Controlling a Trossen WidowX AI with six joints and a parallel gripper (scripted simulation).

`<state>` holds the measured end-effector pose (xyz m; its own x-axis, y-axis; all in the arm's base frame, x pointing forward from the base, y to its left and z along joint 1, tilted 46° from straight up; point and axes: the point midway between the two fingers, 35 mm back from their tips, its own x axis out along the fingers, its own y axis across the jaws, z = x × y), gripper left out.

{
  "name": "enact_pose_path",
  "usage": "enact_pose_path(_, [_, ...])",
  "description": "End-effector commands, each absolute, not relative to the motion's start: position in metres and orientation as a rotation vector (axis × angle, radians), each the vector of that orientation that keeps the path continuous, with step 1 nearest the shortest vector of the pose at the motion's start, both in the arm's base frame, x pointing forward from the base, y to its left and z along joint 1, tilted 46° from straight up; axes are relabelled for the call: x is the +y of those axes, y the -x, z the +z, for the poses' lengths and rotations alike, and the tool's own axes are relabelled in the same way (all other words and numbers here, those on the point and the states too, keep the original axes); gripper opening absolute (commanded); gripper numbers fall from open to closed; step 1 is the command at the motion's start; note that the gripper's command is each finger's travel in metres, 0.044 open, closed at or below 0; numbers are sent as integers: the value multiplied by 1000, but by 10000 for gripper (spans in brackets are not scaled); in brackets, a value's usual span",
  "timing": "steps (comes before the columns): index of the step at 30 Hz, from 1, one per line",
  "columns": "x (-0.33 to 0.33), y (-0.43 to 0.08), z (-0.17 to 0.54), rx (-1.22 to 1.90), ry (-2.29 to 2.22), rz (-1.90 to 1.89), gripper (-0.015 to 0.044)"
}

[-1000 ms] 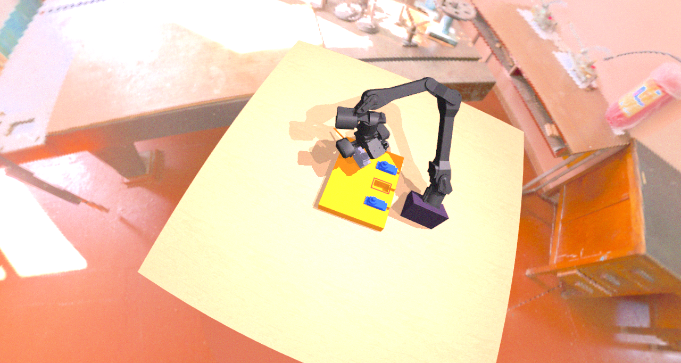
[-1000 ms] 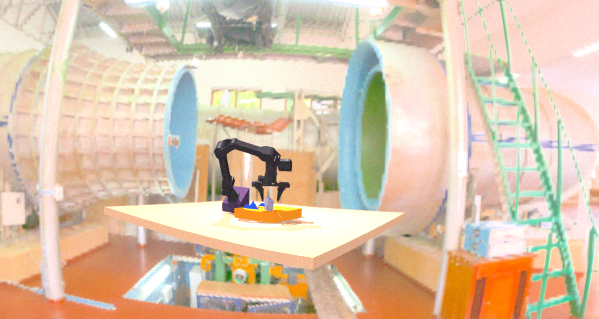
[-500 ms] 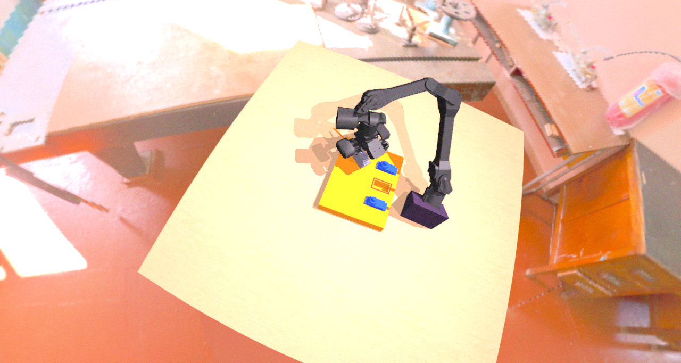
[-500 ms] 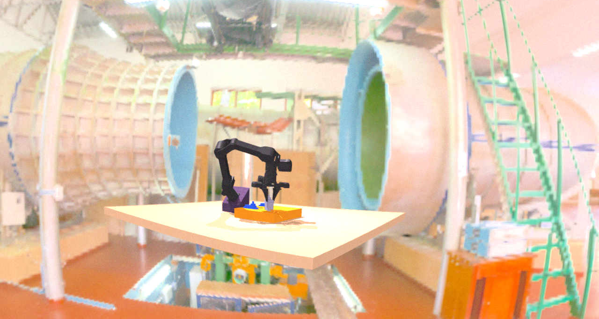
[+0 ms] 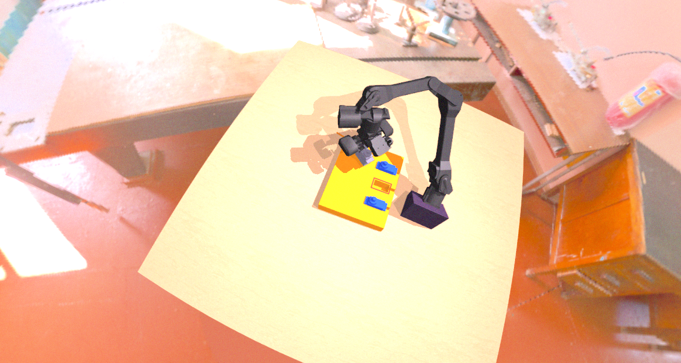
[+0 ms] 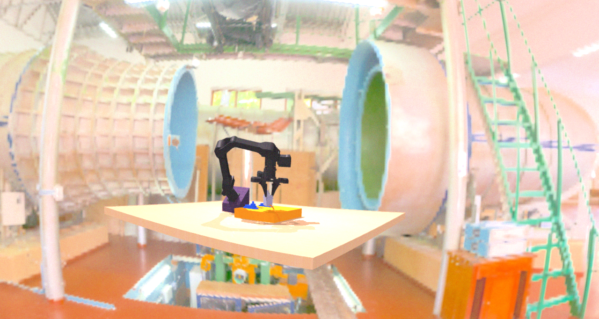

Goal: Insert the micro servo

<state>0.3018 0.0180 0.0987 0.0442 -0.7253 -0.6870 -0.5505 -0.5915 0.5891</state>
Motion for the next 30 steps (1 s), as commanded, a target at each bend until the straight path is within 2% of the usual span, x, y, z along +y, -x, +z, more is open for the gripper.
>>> enact_pose_path(1, [22,-301,104,-1329,-2165,-1579,0])
enact_pose_path(23, [14,-287,110,-1329,-2164,-1580,0])
enact_pose_path(30, [32,-284,91,-1328,-2165,-1581,0])
